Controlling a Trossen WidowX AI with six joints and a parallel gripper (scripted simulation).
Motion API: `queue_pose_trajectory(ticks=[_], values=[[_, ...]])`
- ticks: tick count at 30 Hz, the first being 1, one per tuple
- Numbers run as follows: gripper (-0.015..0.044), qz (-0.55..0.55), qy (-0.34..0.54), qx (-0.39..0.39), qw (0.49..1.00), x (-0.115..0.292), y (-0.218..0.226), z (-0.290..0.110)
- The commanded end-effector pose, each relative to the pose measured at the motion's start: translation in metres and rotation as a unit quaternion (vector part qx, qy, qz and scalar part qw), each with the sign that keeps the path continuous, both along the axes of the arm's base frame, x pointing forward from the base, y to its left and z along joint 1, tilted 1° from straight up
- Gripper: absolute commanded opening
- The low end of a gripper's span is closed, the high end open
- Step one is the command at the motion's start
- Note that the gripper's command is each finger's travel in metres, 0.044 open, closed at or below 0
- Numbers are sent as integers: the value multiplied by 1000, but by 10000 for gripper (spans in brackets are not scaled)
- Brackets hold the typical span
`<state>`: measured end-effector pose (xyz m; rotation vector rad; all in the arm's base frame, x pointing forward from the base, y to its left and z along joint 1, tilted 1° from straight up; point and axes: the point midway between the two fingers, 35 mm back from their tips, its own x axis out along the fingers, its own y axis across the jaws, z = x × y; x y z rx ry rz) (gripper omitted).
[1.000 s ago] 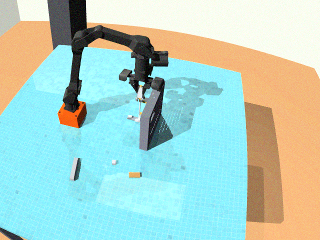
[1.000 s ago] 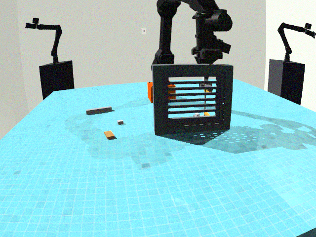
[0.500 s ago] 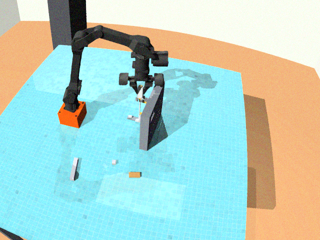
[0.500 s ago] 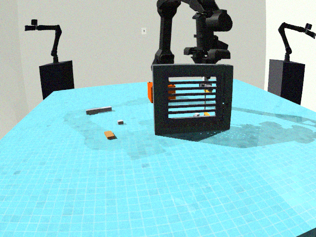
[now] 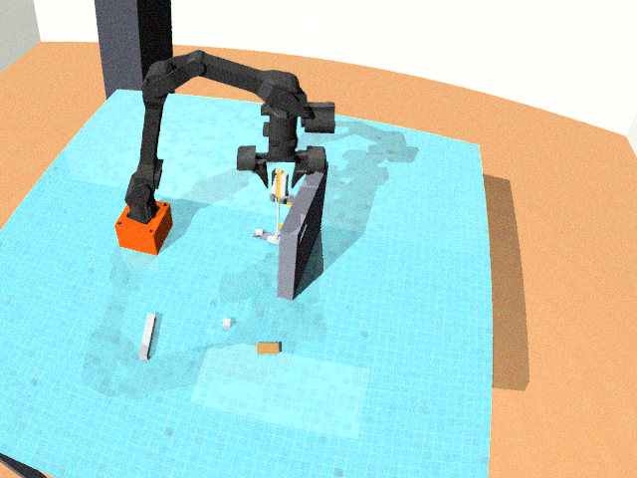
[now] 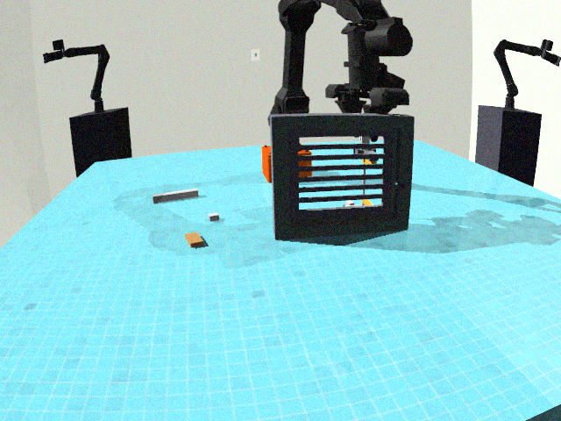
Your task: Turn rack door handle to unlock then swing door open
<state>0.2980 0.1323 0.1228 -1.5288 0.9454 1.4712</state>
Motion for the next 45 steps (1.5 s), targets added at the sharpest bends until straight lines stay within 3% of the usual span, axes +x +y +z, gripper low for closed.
queue_pose_trajectory(ticks=[1,11,22,33,45], values=[[283,-54,0,0,999,0,-1,-1],[283,-297,2,11,955,0,-1,-1],[283,-543,5,23,839,0,-1,-1],[283,-749,7,33,662,0,-1,-1],[283,-910,8,41,413,0,-1,-1]])
